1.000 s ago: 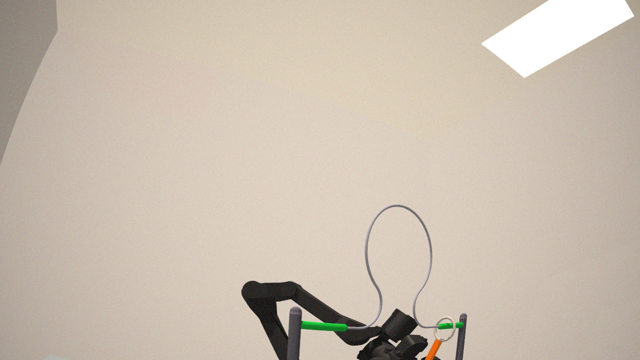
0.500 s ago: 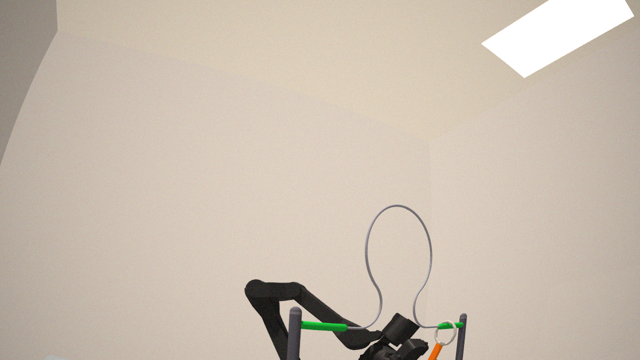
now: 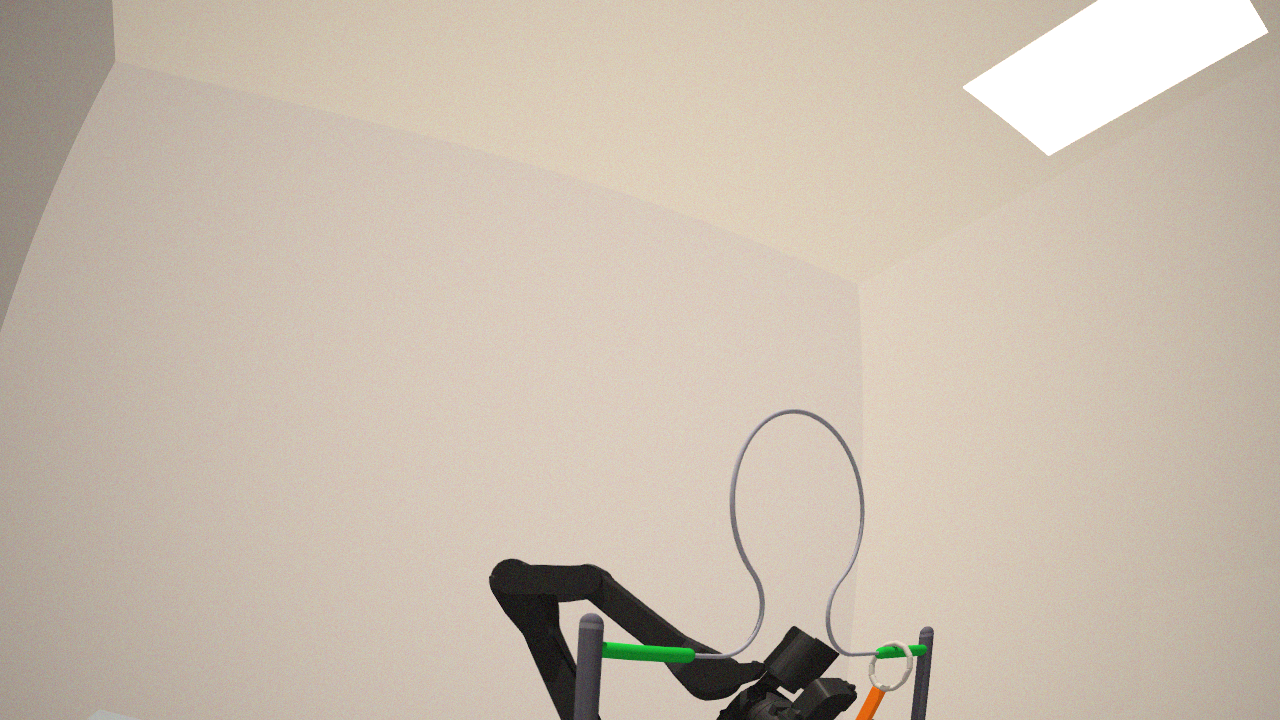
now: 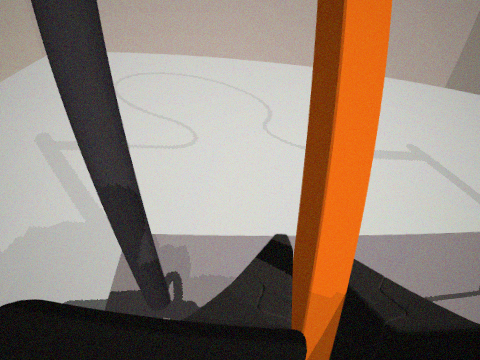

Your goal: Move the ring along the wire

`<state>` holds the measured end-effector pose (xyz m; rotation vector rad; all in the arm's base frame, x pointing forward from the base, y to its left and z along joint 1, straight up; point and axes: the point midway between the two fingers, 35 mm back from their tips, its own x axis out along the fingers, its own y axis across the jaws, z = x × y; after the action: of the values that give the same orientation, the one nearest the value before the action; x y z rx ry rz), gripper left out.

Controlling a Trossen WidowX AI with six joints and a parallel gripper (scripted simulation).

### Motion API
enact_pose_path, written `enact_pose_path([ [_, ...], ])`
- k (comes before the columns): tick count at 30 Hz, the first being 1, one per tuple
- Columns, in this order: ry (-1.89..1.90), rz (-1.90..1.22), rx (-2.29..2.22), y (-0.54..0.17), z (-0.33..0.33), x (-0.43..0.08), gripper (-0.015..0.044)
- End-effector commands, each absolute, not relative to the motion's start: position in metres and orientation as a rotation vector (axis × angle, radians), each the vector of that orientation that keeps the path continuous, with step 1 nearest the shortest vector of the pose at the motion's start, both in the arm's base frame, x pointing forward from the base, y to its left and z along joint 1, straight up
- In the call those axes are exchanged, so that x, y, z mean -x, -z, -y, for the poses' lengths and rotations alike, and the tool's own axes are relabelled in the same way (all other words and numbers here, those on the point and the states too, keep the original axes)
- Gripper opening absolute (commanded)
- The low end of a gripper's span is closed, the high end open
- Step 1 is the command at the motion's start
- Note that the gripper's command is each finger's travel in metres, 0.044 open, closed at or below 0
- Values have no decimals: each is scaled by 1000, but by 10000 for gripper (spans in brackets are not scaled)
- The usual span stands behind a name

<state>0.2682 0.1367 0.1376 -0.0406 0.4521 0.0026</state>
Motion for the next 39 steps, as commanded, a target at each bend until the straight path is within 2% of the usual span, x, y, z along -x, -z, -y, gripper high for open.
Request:
enact_pose_path([
  [1, 3, -451, 38, -137, -136, -268, -150],
  [13, -2, -453, 40, -138, -137, -267, 160],
  [27, 3, -457, 37, -157, -137, -225, 160],
  [39, 3, -456, 37, -158, -137, -223, 160],
])
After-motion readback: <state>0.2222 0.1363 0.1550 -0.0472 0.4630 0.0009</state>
